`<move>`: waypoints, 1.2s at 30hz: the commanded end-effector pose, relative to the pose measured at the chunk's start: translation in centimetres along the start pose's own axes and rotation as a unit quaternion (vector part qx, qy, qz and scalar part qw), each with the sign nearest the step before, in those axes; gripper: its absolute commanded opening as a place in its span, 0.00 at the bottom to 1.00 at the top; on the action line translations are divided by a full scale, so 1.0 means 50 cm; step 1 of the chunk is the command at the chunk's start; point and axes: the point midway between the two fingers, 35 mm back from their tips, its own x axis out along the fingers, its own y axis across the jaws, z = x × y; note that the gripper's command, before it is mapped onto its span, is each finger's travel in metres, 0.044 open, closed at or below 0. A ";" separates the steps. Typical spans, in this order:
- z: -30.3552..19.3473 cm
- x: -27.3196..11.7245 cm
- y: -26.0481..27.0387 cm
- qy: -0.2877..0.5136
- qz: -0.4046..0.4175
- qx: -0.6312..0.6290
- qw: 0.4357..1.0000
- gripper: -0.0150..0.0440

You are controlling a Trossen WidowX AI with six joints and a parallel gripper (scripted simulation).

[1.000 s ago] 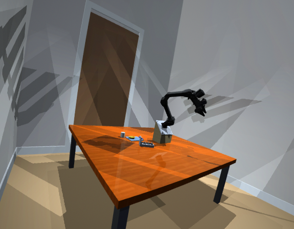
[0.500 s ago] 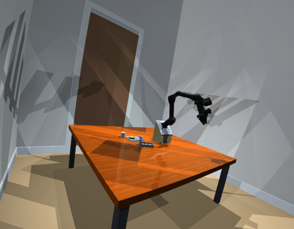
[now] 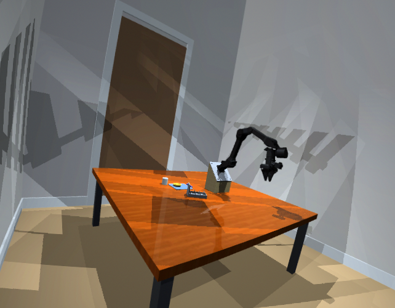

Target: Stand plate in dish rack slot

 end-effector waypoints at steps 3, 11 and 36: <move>-0.035 0.067 -0.065 0.061 -0.031 0.016 0.998 0.93; -0.103 0.132 -0.166 0.134 -0.058 0.050 0.988 0.93; -0.433 0.198 -0.449 0.287 -0.094 0.279 0.911 0.93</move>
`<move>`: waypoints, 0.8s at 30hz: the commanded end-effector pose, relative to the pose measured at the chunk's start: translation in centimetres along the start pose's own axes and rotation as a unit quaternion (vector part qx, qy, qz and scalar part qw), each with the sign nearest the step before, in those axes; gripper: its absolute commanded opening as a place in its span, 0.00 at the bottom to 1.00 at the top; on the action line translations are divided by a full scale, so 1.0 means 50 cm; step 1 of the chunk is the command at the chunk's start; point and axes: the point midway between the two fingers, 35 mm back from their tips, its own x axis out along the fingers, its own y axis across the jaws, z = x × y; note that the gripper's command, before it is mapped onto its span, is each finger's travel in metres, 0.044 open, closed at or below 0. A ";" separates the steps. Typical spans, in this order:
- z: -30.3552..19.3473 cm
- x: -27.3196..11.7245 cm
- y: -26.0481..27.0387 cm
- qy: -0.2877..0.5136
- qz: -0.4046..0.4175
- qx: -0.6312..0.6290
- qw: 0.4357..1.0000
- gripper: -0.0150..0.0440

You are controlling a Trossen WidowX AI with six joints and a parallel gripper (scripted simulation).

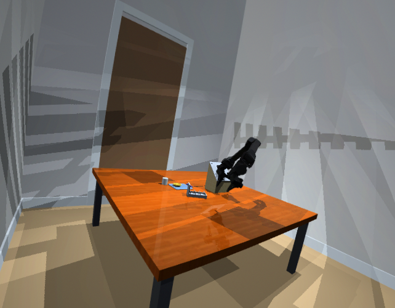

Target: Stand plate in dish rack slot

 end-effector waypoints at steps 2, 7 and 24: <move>-0.055 0.056 -0.079 0.045 0.018 0.061 0.997 0.93; -0.119 0.097 -0.161 0.071 0.034 0.135 0.988 0.93; -0.333 0.161 -0.341 0.090 0.083 0.287 0.950 0.93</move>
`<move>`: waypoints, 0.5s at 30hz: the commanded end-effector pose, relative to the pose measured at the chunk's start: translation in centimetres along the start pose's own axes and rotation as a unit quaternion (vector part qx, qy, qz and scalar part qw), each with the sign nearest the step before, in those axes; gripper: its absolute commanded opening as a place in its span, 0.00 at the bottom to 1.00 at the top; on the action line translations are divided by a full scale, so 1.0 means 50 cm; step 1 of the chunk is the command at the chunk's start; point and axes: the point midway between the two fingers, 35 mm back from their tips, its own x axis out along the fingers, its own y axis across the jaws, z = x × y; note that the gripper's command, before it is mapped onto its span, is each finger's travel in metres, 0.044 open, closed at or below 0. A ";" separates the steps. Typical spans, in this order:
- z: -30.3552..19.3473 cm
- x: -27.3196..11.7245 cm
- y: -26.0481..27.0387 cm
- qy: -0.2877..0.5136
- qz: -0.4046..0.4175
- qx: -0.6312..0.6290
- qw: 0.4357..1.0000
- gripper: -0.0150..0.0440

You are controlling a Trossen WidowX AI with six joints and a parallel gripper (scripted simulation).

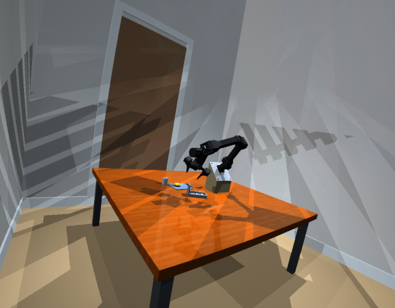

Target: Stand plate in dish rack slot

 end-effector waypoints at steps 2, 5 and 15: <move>-0.039 0.024 -0.078 0.005 0.028 0.046 0.999 0.93; -0.060 0.036 -0.108 0.004 0.040 0.072 0.997 0.93; -0.187 0.080 -0.250 -0.009 0.122 0.188 0.974 0.93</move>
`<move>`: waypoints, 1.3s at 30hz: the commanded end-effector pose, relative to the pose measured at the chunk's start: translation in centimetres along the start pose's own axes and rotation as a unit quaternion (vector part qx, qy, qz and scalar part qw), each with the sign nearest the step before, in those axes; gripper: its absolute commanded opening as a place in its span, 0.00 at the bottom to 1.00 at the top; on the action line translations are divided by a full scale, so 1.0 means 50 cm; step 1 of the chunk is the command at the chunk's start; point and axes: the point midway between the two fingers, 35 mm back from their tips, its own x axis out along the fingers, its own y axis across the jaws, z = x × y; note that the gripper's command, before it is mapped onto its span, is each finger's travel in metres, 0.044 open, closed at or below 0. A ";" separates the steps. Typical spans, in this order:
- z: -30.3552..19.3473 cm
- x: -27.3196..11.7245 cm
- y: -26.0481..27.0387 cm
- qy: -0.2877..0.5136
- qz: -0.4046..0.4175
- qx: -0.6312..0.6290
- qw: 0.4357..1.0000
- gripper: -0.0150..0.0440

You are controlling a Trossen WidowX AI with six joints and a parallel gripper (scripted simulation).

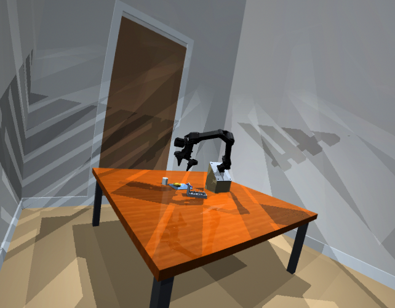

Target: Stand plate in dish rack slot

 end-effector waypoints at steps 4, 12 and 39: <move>-0.067 0.009 -0.117 -0.020 0.068 0.078 0.994 0.93; -0.121 0.016 -0.182 -0.045 0.114 0.128 0.984 0.93; -0.085 0.265 -0.101 -0.046 0.117 0.128 0.984 0.93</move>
